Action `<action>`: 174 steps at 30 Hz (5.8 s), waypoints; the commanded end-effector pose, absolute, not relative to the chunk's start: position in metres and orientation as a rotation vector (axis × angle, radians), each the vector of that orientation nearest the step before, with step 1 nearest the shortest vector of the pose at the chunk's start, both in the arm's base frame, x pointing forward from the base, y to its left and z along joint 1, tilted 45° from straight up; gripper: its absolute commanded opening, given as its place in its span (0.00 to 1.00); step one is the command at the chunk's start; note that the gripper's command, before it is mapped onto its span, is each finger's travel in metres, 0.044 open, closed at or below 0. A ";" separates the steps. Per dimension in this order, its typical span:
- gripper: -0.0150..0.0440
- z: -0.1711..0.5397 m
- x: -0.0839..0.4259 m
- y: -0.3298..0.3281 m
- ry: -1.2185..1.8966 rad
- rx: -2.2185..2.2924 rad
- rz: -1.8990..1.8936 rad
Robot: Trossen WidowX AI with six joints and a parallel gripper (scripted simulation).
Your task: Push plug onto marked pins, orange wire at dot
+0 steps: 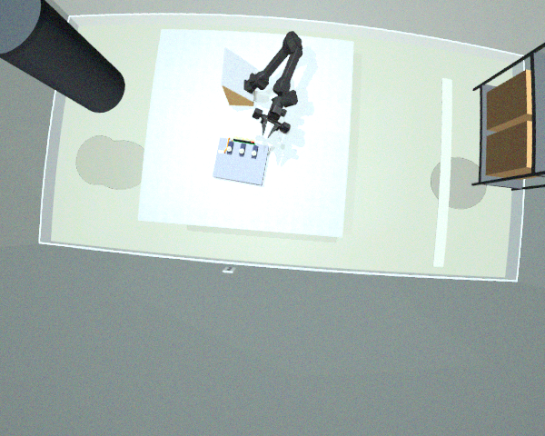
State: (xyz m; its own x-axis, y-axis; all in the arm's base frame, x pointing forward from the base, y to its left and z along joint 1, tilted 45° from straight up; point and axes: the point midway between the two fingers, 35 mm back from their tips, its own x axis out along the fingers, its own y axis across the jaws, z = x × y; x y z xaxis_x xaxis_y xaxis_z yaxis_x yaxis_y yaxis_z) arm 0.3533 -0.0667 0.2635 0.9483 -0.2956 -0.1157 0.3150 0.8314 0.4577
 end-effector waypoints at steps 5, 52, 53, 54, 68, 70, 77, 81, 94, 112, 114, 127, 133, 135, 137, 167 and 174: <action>0.45 0.284 0.345 -0.046 0.027 0.350 -0.221; 0.45 0.212 0.413 -0.045 0.604 0.398 -0.057; 0.45 0.207 0.415 -0.047 0.627 0.416 -0.063; 0.45 0.202 0.417 -0.049 0.650 0.434 -0.068; 0.45 0.132 0.433 -0.077 0.955 0.718 -0.170; 0.45 0.121 0.434 -0.081 0.997 0.762 -0.188; 0.45 0.086 0.434 -0.095 1.139 0.923 -0.258; 0.45 0.066 0.433 -0.102 1.216 1.018 -0.302; 0.45 0.005 0.419 -0.122 1.453 1.347 -0.466; 0.45 -0.060 0.391 -0.138 1.699 1.768 -0.704; 0.45 -0.061 0.392 -0.138 1.699 1.768 -0.704; 0.45 -0.080 0.393 -0.119 1.699 1.768 -0.702; 0.45 -0.086 0.393 -0.113 1.699 1.769 -0.702; 0.45 -0.088 0.393 -0.111 1.700 1.769 -0.702; 0.45 -0.089 0.393 -0.110 1.700 1.769 -0.702; 0.25 -0.035 0.387 -0.144 1.704 1.711 -0.626; 0.25 -0.012 0.378 -0.128 1.706 1.591 -0.466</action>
State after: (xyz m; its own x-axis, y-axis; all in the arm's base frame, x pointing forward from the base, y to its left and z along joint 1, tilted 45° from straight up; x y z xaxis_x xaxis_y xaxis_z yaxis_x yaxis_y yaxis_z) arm 0.3822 -0.1349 -0.0198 0.0479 0.6877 -0.7245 0.9763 0.1210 0.1794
